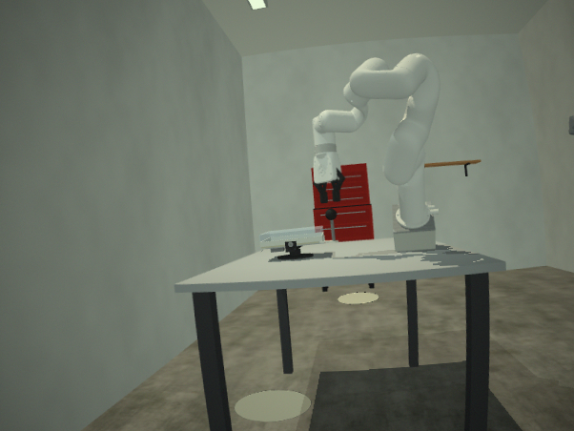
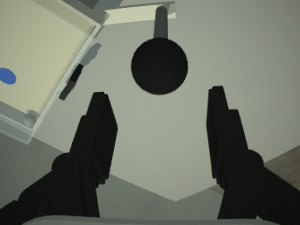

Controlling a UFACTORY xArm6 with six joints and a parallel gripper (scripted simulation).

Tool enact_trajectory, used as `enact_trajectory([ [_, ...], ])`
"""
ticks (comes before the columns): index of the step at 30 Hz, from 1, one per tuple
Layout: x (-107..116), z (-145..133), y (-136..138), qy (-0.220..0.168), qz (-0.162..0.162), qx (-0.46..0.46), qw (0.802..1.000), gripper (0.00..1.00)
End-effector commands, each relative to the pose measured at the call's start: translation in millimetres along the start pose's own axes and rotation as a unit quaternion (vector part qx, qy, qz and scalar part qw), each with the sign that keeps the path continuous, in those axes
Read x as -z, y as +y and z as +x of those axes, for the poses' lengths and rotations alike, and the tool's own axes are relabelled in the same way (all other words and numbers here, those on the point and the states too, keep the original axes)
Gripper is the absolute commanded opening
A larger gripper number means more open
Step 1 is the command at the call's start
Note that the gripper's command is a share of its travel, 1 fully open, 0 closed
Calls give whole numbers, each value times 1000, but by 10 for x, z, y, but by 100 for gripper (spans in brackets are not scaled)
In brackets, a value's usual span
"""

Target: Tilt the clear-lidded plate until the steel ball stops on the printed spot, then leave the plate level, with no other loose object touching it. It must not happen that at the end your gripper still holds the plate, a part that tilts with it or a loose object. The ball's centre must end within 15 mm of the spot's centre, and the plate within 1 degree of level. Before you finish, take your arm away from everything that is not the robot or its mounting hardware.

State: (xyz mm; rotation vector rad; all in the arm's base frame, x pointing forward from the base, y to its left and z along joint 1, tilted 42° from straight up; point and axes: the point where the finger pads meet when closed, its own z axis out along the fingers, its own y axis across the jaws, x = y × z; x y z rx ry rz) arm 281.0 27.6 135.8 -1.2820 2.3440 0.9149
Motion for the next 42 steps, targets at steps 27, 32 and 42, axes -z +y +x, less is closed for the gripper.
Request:
enact_trajectory([
  [27,-53,-6,-11,0,1,1,1000,61],
  [32,-91,-7,-12,0,1,1,1000,61],
  [42,-156,-8,-15,0,1,1,1000,61],
])
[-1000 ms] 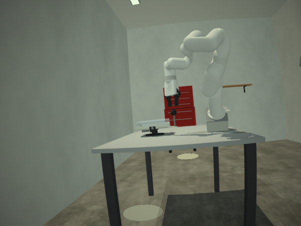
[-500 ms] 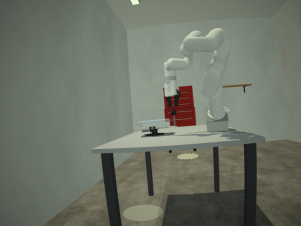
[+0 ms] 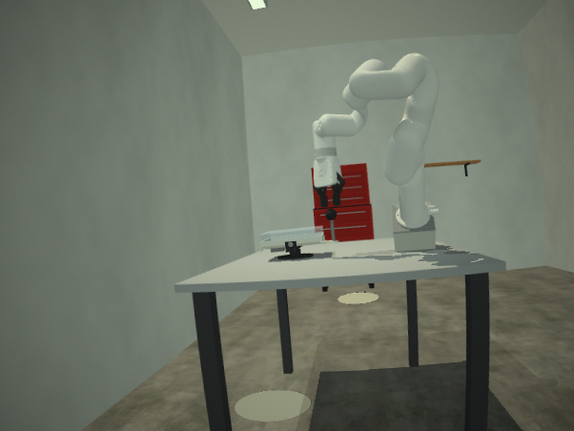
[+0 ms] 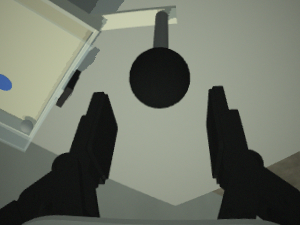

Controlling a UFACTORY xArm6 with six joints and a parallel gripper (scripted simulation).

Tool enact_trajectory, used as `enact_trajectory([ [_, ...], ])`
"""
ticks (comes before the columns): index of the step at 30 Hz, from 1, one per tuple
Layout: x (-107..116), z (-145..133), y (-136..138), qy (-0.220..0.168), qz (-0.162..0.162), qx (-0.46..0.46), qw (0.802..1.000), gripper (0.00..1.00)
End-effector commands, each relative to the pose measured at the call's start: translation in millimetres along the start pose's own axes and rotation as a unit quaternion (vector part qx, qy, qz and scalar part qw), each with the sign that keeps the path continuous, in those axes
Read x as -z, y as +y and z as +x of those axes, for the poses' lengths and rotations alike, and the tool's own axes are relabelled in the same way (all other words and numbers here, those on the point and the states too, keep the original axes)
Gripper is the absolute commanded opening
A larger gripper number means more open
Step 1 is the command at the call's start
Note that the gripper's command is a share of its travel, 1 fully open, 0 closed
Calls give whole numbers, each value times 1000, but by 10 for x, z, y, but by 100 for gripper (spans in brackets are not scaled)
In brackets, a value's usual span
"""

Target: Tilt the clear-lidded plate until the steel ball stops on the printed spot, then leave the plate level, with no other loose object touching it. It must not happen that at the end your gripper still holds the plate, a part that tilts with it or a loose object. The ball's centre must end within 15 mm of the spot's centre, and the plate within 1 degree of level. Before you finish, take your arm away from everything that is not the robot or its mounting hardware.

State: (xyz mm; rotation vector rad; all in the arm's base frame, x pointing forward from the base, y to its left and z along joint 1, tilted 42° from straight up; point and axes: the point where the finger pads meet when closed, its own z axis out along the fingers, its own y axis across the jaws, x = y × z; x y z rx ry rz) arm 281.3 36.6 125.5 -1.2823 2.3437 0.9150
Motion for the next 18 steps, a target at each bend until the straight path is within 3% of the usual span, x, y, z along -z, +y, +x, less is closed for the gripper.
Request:
enact_trajectory([
  [1,-28,-5,-10,0,1,0,1000,61],
  [18,-110,-7,-14,0,1,0,1000,61],
])
